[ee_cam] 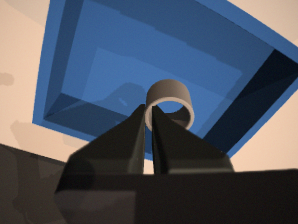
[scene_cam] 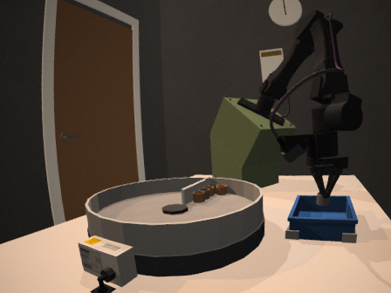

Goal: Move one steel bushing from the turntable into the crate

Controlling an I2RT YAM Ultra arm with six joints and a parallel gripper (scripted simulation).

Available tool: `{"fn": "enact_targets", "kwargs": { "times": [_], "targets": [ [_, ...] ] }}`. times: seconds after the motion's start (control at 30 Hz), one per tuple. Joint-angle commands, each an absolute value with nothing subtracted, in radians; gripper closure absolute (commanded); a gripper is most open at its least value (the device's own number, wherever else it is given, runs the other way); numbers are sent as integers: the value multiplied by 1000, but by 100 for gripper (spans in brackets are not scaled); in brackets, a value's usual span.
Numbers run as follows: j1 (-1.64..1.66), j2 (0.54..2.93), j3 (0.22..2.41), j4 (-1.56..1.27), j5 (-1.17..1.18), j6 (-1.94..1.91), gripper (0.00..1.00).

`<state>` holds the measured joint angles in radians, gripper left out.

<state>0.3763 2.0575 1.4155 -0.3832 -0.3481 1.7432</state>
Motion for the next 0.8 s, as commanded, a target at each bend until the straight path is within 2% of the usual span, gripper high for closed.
{"fn": "enact_targets", "kwargs": {
  "times": [0.0,0.77],
  "targets": [
    [369,2048,1427,-387,-332,1748,100],
    [371,2060,1431,-379,-332,1749,100]
  ]
}}
